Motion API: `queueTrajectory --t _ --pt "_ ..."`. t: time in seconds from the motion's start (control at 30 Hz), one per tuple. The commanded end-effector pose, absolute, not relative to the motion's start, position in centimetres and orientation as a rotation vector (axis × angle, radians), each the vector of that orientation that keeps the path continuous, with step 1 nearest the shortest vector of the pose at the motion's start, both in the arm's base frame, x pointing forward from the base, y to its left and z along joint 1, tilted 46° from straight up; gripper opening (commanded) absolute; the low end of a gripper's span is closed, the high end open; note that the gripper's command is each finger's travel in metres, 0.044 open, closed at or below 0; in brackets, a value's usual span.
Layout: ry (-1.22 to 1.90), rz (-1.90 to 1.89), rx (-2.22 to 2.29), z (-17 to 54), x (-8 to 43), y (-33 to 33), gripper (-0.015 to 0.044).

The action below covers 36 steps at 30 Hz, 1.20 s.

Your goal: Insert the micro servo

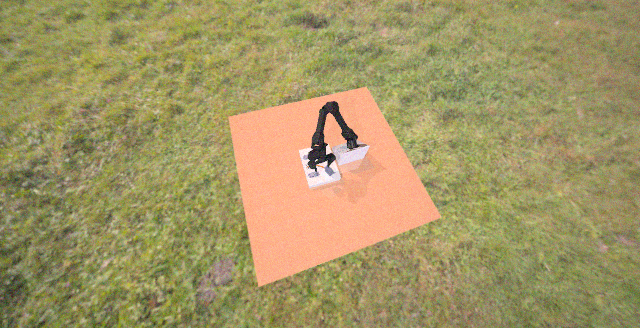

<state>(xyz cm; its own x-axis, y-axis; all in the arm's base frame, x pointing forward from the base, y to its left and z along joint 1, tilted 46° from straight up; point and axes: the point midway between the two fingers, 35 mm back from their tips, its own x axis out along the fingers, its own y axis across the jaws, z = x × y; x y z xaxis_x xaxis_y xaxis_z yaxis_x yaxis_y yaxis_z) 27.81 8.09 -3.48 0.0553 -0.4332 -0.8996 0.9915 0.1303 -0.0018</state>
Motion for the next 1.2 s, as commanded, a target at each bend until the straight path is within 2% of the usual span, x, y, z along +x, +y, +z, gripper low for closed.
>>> queueTrajectory --t 0.0,0.4,1.17 --pt "0.911 -1.292 0.683 -3.7 26.5 8.2 0.0440" --pt "0.887 -1.289 0.293 -3.6 22.7 8.2 0.0440" --pt "0.884 -1.289 0.287 -6.5 22.7 5.2 0.0440"
